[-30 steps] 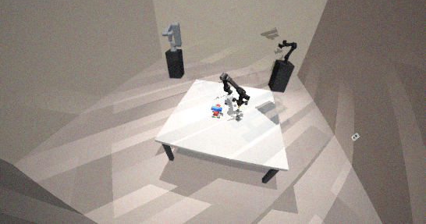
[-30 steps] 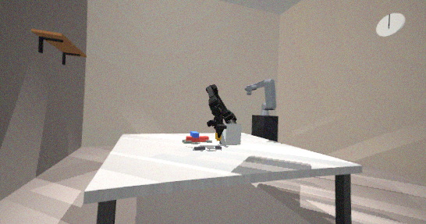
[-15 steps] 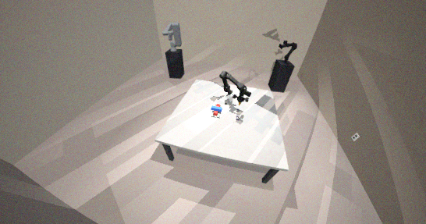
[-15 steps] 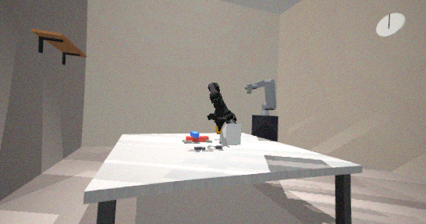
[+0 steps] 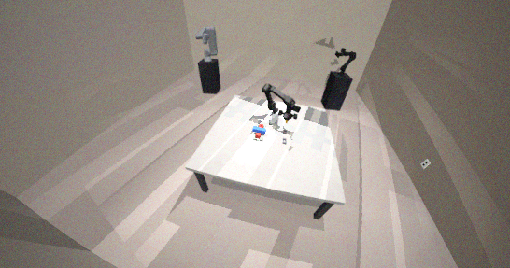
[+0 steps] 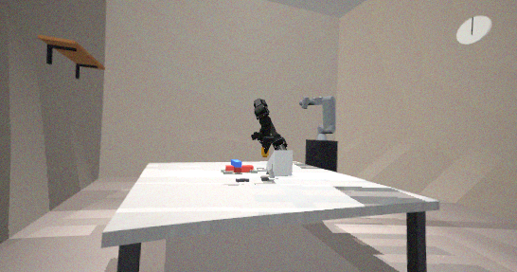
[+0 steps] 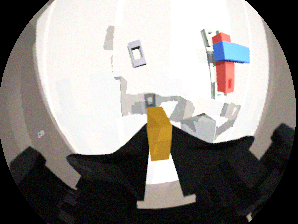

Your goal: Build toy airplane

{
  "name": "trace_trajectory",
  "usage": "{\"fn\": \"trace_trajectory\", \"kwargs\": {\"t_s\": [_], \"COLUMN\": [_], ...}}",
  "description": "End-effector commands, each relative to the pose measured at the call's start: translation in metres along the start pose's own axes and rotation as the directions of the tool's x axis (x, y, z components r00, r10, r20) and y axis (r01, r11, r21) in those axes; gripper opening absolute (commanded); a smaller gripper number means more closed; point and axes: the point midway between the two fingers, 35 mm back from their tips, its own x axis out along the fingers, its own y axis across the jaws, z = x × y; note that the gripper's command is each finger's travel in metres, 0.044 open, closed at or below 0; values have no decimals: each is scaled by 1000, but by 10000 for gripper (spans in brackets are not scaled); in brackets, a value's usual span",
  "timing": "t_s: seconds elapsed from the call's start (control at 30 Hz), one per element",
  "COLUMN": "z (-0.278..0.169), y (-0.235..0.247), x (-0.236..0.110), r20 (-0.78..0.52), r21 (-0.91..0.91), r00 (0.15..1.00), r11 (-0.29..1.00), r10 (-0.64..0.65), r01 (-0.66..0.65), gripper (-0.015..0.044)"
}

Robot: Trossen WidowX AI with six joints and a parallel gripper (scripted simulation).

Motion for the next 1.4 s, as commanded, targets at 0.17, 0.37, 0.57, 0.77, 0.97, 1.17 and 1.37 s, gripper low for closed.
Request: {"fn": "trace_trajectory", "kwargs": {"t_s": [0.17, 0.37, 0.57, 0.77, 0.97, 1.17, 1.37], "z": [18, 30, 40, 48, 55, 61, 64], "y": [-22, -38, -56, -74, -92, -111, -130], "x": [-1, 0, 2, 5, 9, 13, 17], "r20": [-4, -6, -6, -5, -2, 1, 4], "r21": [-16, -28, -39, -48, -56, -64, -71], "r00": [1000, 999, 999, 998, 998, 998, 998], "r11": [1000, 999, 998, 997, 996, 996, 995], "r10": [27, 41, 52, 61, 66, 69, 68], "r01": [-27, -41, -53, -61, -66, -68, -67], "gripper": [0, 0, 0, 0, 0, 0, 0]}}
